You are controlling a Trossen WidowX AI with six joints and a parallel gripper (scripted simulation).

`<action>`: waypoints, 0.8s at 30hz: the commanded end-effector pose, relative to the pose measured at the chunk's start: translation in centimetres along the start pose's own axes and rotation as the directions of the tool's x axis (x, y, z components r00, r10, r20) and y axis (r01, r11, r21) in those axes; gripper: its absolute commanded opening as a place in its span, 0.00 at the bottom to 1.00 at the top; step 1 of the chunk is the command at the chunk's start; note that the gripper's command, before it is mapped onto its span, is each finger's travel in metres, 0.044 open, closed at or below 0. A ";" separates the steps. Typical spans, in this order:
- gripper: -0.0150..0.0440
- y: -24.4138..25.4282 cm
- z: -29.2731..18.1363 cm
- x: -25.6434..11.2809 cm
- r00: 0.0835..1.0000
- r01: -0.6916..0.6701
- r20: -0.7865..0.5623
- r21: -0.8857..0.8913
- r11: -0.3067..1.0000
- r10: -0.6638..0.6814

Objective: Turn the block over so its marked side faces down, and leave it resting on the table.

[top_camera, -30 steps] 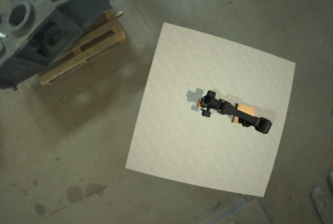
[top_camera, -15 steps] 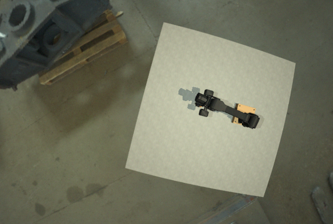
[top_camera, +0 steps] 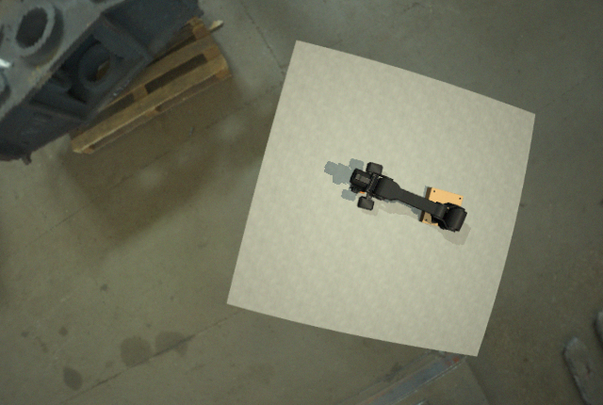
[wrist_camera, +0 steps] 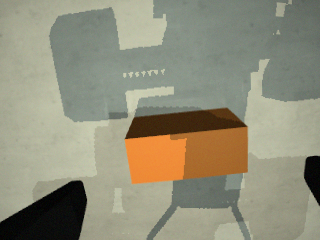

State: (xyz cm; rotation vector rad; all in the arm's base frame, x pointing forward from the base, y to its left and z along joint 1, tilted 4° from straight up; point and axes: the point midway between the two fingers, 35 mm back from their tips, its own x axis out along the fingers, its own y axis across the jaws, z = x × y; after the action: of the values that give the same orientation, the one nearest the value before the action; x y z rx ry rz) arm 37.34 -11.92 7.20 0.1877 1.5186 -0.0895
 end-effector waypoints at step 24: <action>1.00 0.0 -0.3 4.3 1.000 0.002 -0.015 0.003 1.000 -0.002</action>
State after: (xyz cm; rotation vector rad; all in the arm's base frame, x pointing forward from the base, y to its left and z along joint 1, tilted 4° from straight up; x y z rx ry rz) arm 37.49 -11.71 3.85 0.1859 1.5179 -0.0878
